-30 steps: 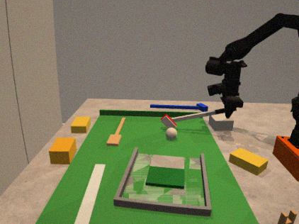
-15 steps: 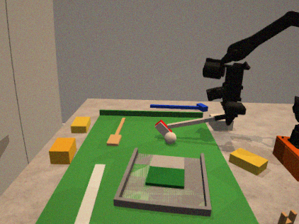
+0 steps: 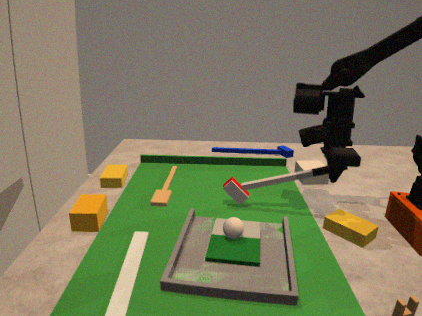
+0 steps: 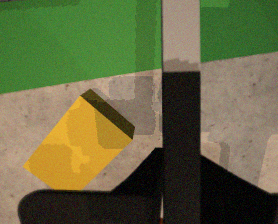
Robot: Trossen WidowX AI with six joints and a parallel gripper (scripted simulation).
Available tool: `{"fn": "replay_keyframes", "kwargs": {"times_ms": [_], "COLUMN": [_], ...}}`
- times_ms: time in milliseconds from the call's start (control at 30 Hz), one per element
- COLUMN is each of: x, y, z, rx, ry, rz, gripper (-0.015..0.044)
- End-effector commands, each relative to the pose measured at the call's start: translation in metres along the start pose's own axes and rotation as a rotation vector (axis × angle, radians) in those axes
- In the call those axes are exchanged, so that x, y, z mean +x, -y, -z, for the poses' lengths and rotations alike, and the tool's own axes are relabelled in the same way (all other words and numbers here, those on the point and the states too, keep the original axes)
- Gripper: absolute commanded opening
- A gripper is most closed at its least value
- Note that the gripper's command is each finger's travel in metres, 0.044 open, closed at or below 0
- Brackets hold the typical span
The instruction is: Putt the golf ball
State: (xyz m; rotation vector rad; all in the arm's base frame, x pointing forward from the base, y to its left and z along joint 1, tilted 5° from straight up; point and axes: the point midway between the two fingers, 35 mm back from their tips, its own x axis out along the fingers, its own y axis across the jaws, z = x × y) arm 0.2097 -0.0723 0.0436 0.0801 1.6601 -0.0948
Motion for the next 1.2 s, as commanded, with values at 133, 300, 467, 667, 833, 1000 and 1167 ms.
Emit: {"fn": "replay_keyframes", "kwargs": {"times_ms": [133, 300, 467, 667, 833, 1000, 1167], "x": [-0.045, -0.039, -0.039, -0.039, -0.039, -0.039, -0.039], "y": [-0.001, 0.000, 0.000, 0.000, 0.000, 0.000, 0.000], "z": [-0.003, -0.002, -0.002, -0.002, -0.002, -0.002, -0.002], "rx": [0.006, 0.000, 0.000, 0.000, 0.000, 0.000, 0.000], "ry": [0.025, 0.017, 0.017, 0.017, 0.017, 0.017, 0.017], "rz": [-0.001, 0.004, 0.004, 0.004, 0.004, 0.004, 0.004], "gripper": [0.0000, 0.0000, 0.0000, 0.0000, 0.0000, 0.0000, 0.0000]}}
